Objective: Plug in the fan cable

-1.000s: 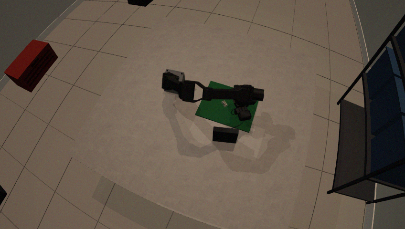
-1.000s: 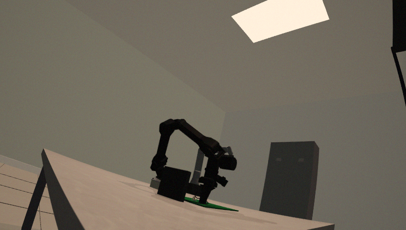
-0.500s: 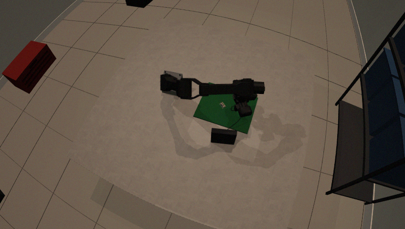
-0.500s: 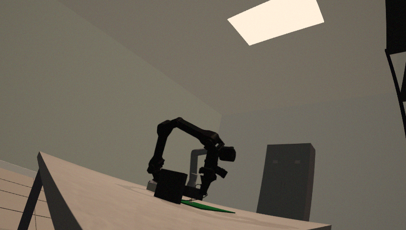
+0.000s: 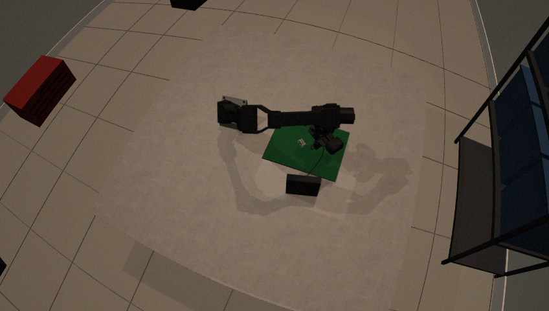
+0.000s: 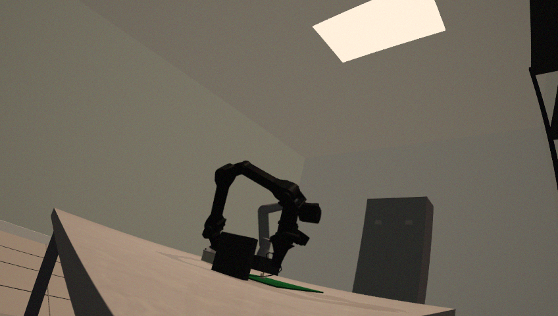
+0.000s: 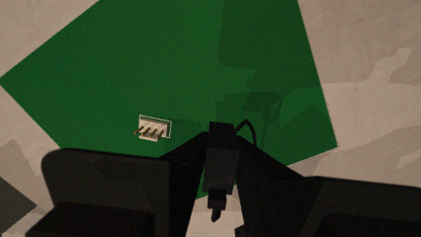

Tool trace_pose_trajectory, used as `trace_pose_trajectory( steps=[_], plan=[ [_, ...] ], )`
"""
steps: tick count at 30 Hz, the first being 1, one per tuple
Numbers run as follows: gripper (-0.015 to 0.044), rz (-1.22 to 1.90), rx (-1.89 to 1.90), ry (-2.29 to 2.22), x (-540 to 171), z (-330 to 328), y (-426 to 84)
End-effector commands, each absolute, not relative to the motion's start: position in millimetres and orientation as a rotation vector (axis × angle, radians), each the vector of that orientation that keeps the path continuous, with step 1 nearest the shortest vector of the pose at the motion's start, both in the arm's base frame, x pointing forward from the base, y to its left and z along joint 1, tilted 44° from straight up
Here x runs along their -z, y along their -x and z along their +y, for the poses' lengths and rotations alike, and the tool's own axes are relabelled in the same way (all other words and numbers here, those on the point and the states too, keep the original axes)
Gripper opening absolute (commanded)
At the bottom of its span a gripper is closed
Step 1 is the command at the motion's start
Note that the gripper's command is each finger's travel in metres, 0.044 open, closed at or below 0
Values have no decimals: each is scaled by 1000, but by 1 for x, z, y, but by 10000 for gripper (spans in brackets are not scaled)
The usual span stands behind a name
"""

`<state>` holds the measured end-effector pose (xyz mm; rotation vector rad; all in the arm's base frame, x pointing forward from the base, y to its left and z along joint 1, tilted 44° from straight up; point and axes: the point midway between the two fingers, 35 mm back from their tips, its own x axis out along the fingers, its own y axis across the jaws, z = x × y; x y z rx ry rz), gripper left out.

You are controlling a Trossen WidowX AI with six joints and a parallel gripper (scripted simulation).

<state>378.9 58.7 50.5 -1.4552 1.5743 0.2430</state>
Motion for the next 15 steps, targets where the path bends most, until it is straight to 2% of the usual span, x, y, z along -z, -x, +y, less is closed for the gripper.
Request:
trace_pose_trajectory(
  steps=[1, 15],
  plan=[
    [0, 1583, -367, 1562, -49, 59, -372],
    [0, 1568, -796, 1917, -42, 61, -348]
  ],
)
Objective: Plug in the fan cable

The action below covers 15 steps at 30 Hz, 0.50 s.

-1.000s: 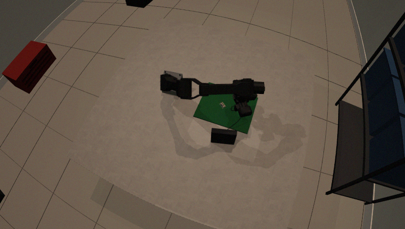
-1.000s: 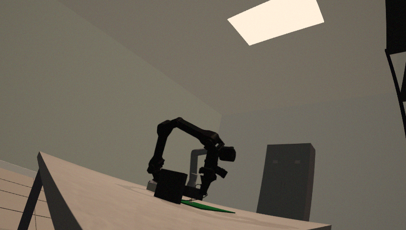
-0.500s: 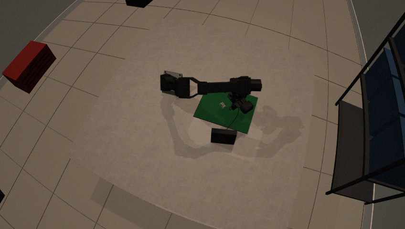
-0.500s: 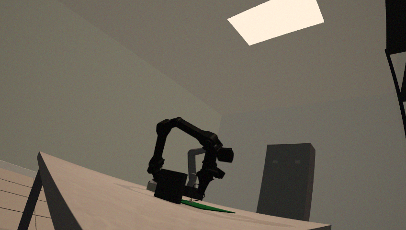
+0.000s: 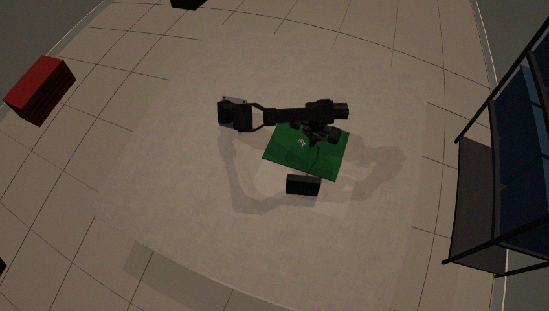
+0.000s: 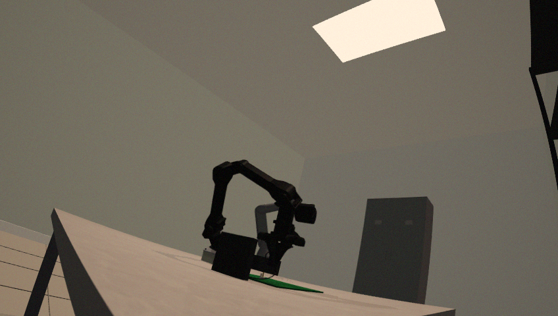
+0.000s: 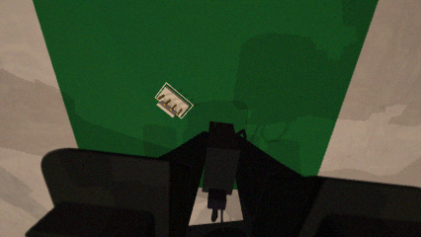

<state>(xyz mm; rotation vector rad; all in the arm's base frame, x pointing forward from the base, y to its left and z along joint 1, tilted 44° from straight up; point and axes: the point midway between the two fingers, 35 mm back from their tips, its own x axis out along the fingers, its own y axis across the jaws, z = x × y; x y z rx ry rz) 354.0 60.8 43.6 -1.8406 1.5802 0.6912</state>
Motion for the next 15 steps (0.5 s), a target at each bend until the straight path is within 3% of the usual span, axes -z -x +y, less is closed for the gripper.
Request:
trace_pose_trajectory(
  steps=[1, 15],
  plan=[
    [0, 1564, -829, 1941, -42, 61, -346],
    [0, 1458, -1302, 2263, -35, 60, -322]
  ],
)
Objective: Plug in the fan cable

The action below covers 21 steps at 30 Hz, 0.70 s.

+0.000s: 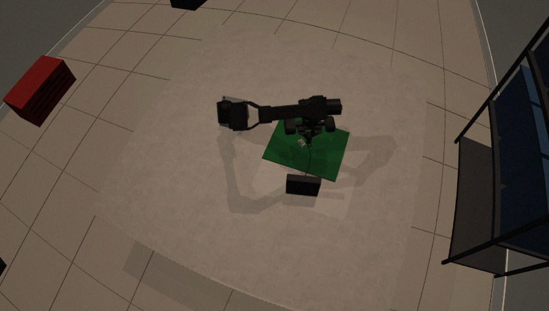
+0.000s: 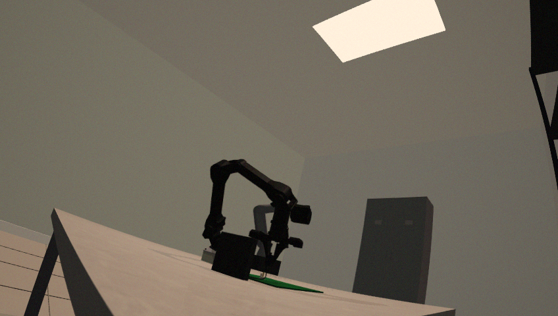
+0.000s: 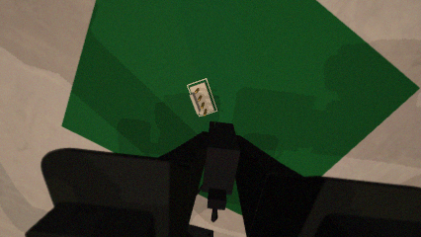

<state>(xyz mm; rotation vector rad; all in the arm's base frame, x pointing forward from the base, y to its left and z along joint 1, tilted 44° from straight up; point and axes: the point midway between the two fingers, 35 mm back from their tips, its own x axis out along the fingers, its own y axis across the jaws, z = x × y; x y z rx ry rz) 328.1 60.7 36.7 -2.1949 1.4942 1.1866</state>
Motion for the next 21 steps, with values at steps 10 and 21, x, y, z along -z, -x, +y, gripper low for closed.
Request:
trace_pose_trajectory(
  steps=[10, 21],
  plan=[
    [0, 1333, -1634, 2447, -31, 58, -306],
    [0, 1322, -1657, 2458, -29, 62, -300]
  ],
)
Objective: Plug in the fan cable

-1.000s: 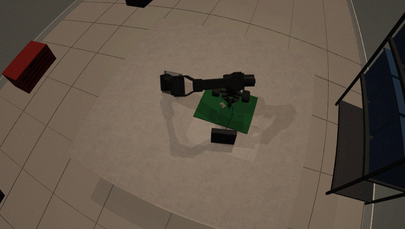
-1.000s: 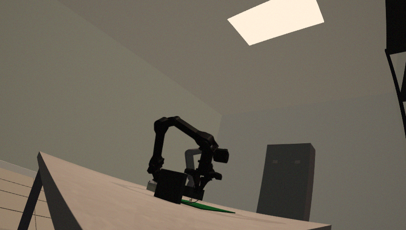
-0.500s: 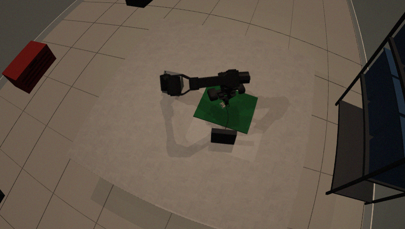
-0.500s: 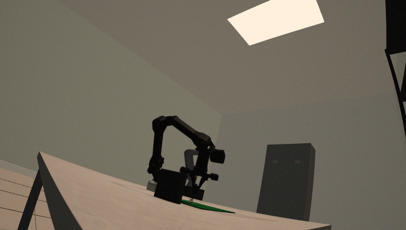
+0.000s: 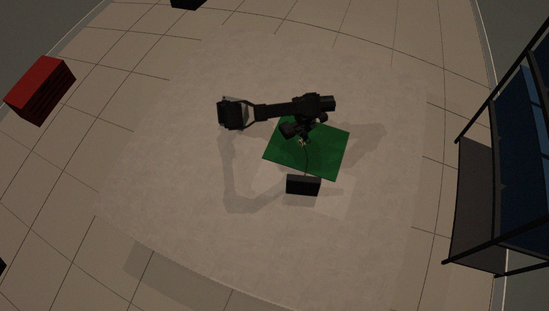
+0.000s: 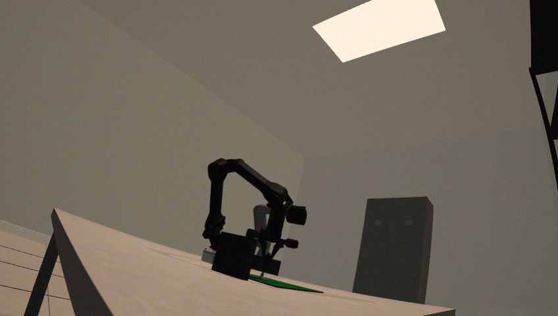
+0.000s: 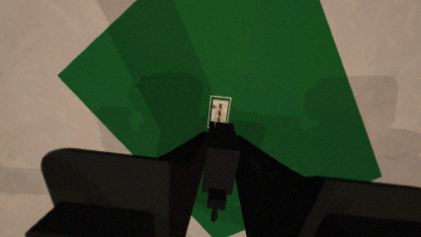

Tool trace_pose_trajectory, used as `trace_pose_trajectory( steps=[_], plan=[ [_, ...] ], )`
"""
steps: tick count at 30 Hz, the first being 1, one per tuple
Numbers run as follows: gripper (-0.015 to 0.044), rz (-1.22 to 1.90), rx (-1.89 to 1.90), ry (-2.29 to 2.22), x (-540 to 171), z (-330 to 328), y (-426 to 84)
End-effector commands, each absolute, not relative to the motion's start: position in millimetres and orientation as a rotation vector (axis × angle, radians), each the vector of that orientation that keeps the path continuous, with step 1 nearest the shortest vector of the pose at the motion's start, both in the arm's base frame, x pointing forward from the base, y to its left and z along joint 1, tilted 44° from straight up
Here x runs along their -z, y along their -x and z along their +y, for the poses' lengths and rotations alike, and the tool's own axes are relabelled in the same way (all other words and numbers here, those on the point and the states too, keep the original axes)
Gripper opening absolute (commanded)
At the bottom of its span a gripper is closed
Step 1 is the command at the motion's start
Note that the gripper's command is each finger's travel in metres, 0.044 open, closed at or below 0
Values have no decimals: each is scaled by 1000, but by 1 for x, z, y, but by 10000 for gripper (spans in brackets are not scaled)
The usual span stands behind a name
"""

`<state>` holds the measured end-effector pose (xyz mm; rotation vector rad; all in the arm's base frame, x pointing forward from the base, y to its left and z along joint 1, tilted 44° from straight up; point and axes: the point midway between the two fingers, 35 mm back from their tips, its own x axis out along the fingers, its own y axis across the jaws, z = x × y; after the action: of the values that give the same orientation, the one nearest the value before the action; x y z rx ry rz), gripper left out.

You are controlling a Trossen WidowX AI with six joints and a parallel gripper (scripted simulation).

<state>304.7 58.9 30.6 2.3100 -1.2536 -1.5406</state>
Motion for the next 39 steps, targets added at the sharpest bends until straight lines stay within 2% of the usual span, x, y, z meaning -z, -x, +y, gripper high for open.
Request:
trace_pose_trajectory(
  steps=[1, 39],
  plan=[
    [0, -1237, 1550, -2300, -29, 62, -300],
    [0, -1246, 1547, -2304, -13, 47, -302]
  ],
)
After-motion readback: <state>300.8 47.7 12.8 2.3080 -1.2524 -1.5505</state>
